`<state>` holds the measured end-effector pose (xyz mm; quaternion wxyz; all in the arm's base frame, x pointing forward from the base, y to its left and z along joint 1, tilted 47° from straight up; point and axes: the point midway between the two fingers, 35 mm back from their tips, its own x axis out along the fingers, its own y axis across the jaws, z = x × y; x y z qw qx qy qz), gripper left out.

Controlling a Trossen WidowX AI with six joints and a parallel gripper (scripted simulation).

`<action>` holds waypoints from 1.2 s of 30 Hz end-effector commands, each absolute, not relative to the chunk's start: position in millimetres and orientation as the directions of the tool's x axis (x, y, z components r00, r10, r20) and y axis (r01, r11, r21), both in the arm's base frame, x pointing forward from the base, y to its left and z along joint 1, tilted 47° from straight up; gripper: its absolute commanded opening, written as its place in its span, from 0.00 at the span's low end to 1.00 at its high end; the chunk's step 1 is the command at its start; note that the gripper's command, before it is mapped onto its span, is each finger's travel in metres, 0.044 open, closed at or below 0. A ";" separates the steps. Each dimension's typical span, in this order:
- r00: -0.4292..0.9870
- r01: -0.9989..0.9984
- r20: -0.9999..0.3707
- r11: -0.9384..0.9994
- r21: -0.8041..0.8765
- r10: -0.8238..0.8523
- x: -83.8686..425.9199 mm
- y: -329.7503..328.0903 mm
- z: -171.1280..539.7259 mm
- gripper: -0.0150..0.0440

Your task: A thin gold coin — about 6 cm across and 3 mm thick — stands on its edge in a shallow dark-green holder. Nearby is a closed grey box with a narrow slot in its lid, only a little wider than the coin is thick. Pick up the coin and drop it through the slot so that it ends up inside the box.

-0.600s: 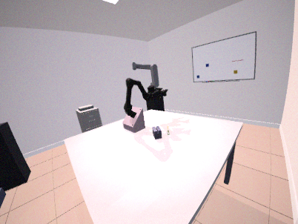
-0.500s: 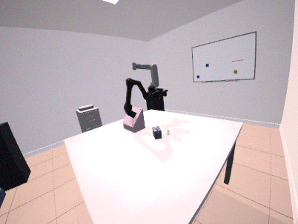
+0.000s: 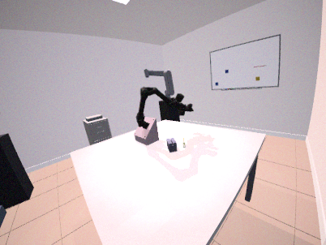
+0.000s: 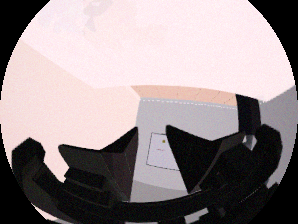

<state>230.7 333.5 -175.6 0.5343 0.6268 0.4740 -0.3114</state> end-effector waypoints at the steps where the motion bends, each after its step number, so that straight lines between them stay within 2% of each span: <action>1: 0.351 0.913 -0.933 0.253 0.321 -0.083 282.5 275.2 -169.7 0.53; 10: 0.238 0.881 -0.860 0.474 -0.005 -0.451 323.6 197.1 -132.9 0.53; 19: 0.085 0.727 -0.699 0.524 -0.444 -0.710 349.0 123.8 -71.8 0.53; 29: 0.081 0.722 -0.695 0.523 -0.453 -0.714 344.2 118.1 -66.8 0.53; 36: 0.082 0.722 -0.694 0.522 -0.453 -0.715 347.2 92.8 -91.0 0.53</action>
